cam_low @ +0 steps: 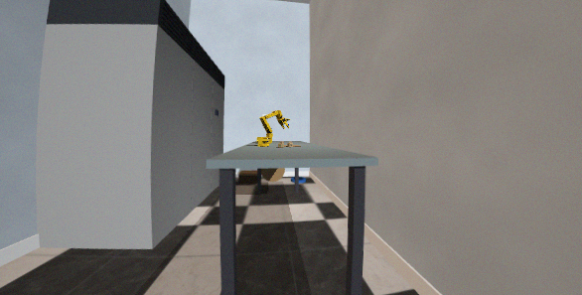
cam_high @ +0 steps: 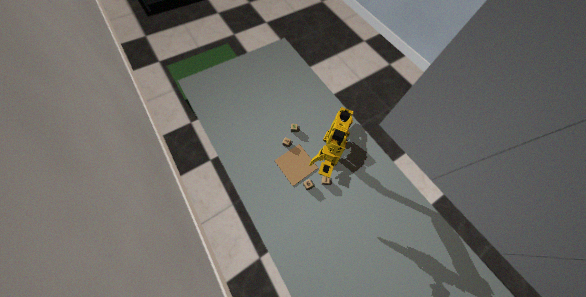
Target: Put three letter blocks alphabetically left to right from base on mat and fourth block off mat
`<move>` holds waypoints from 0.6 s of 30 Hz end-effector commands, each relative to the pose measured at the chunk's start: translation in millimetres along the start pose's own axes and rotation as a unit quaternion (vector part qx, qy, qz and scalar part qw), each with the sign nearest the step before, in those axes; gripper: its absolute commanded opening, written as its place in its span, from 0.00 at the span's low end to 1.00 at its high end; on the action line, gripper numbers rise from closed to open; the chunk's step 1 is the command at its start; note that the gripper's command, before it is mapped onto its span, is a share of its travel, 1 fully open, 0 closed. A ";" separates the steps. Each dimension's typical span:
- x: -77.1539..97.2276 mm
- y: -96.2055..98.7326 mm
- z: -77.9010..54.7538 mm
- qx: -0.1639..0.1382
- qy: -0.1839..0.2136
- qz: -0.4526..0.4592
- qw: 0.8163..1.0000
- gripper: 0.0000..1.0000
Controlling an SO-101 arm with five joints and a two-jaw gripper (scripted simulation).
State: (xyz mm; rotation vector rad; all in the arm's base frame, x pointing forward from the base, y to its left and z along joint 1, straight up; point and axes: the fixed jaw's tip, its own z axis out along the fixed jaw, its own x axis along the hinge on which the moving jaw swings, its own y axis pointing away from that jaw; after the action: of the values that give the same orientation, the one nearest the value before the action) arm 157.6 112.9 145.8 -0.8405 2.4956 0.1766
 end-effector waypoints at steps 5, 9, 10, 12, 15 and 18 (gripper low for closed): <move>-11.1 34.7 -11.8 -0.046 -0.048 -0.059 0.996 0.35; -9.9 43.8 -12.4 -0.058 -0.049 -0.076 0.994 0.35; -9.5 46.2 -12.6 -0.061 -0.049 -0.080 0.994 0.35; -8.9 49.9 -12.9 -0.067 -0.049 -0.086 0.993 0.35; -8.3 53.3 -13.2 -0.071 -0.049 -0.092 0.992 0.35; -8.0 54.7 -13.4 -0.073 -0.049 -0.095 0.992 0.35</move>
State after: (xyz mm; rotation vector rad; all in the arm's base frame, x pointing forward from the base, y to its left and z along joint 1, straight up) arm 124.4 151.2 143.3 -1.1212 2.4028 0.2768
